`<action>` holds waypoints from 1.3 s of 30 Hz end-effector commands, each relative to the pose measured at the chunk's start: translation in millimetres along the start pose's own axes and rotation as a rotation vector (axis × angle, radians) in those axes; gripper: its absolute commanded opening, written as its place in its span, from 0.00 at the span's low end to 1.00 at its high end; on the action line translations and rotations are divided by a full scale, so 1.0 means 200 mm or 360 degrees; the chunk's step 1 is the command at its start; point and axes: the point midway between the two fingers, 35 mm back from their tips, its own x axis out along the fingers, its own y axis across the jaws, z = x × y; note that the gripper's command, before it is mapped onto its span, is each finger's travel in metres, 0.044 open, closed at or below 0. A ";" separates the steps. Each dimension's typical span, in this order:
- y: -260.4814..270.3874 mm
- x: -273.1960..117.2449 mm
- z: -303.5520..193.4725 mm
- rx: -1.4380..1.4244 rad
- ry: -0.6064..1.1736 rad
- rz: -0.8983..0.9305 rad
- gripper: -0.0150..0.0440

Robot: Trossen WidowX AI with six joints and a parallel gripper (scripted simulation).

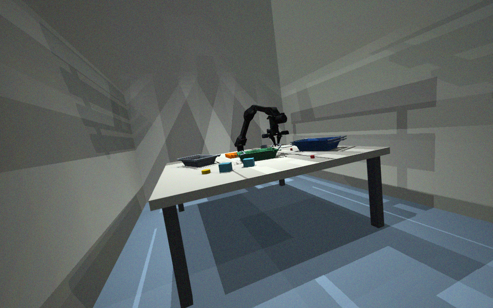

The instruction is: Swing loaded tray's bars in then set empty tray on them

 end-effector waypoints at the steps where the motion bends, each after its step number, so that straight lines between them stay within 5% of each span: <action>1: 0.10 0.00 -0.01 0.0019 -0.0008 0.0029 0.39; 16: 0.30 0.10 -0.01 0.0019 -0.0008 0.0034 0.39; 28: 0.27 -0.12 -0.01 0.0019 -0.0008 0.0034 0.39; 39: 0.28 -0.08 -0.01 0.0022 -0.0008 0.0041 0.39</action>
